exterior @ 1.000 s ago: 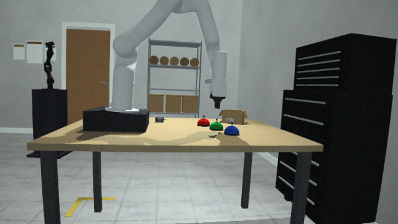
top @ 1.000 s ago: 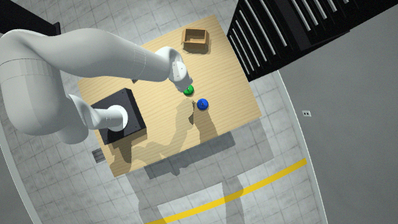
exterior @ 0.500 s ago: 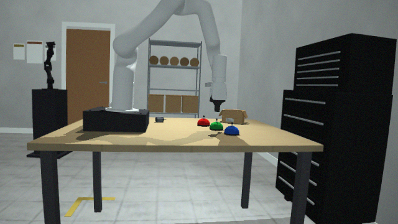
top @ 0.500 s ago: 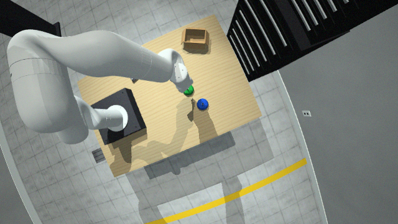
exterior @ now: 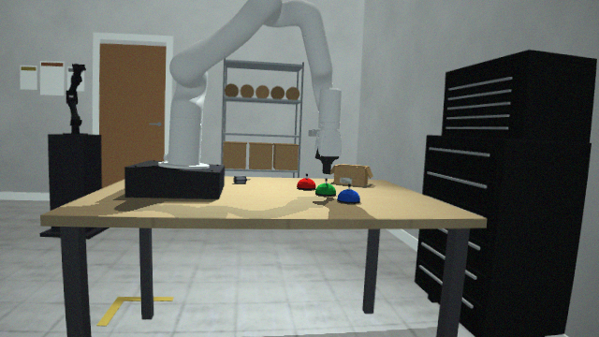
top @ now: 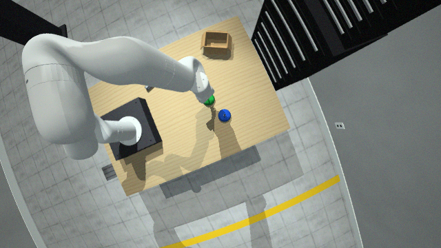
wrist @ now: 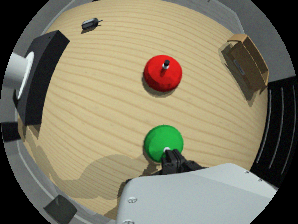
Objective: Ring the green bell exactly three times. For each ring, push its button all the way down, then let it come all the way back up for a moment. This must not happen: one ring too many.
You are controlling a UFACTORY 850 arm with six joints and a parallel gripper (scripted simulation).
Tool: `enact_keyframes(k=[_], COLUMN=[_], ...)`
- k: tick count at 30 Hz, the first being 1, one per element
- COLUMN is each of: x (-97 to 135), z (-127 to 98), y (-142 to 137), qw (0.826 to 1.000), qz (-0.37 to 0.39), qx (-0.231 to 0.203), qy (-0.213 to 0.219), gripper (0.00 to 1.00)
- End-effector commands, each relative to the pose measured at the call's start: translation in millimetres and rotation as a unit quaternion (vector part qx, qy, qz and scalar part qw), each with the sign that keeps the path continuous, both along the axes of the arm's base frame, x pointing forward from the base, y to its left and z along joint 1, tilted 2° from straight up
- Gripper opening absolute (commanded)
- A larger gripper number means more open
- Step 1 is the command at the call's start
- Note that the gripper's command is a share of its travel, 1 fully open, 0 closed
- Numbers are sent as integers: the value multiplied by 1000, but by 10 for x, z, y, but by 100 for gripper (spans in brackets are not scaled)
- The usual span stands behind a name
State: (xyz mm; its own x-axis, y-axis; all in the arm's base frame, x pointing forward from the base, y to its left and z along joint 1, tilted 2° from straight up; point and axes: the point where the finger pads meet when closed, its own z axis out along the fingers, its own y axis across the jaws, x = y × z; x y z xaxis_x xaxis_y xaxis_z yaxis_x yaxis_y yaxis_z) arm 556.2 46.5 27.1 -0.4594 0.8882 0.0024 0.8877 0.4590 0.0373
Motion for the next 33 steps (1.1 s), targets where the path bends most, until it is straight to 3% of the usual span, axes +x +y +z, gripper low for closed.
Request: enact_keyframes(k=[1, 33], x=[14, 18], z=[-64, -136], y=[2, 4], qw=[1000, 1000], qz=[0, 0], qx=[0, 0], qy=[-1, -1], gripper=[0, 0])
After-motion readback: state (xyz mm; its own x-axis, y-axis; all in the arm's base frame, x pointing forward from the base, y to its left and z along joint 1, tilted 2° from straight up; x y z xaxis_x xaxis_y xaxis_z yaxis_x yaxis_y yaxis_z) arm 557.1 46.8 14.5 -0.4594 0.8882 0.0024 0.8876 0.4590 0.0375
